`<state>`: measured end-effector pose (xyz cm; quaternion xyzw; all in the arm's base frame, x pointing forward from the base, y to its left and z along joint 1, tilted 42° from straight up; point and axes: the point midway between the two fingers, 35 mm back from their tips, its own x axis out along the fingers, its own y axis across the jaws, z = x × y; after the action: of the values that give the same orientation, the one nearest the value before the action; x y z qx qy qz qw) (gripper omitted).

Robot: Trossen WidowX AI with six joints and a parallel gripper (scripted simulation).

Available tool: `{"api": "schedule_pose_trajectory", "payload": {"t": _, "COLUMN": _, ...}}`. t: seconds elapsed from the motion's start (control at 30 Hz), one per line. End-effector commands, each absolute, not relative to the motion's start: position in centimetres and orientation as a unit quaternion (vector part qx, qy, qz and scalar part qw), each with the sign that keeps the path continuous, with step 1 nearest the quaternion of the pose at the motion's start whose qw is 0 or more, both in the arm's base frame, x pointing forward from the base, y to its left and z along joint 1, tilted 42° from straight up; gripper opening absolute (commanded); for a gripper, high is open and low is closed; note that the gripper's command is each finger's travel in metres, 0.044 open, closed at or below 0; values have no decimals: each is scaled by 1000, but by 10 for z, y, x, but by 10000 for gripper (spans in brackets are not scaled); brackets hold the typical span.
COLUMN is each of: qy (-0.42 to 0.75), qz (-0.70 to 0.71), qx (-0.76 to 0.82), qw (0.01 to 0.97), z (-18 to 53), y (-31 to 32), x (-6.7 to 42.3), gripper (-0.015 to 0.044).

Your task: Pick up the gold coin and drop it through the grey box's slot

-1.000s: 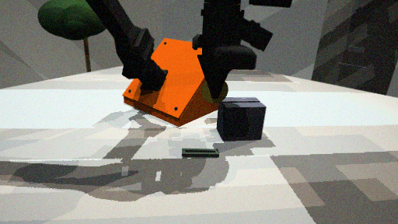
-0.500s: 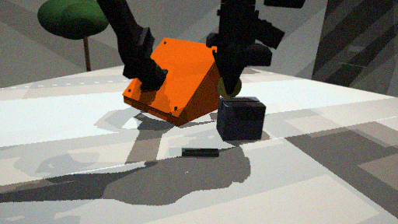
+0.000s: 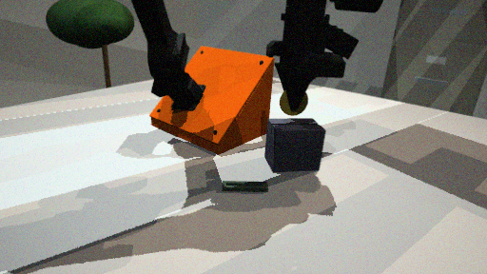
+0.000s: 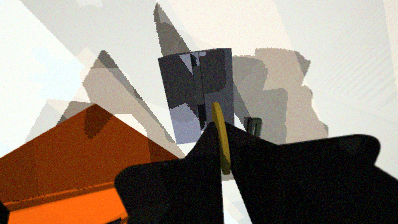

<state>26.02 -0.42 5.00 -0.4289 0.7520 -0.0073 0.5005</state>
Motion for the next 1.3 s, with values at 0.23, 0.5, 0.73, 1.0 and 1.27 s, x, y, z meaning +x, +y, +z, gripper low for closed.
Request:
{"api": "schedule_pose_trajectory", "payload": {"t": 0.23, "qy": 752, "qz": -8, "qx": -429, "qw": 500, "z": 43, "y": 3, "x": 261, "gripper": 0}}
{"api": "schedule_pose_trajectory", "payload": {"t": 0.5, "qy": 752, "qz": -8, "qx": -429, "qw": 500, "z": 43, "y": 3, "x": 261, "gripper": 0}}
{"api": "schedule_pose_trajectory", "payload": {"t": 0.73, "qy": 752, "qz": -10, "qx": -428, "qw": 502, "z": 43, "y": 7, "x": 263, "gripper": 0}}
{"api": "schedule_pose_trajectory", "payload": {"t": 1.0, "qy": 753, "qz": -13, "qx": -427, "qw": 501, "z": 42, "y": 8, "x": 265, "gripper": 0}}
{"api": "schedule_pose_trajectory", "payload": {"t": 1.27, "qy": 753, "qz": -13, "qx": -428, "qw": 499, "z": 41, "y": 7, "x": 263, "gripper": 0}}
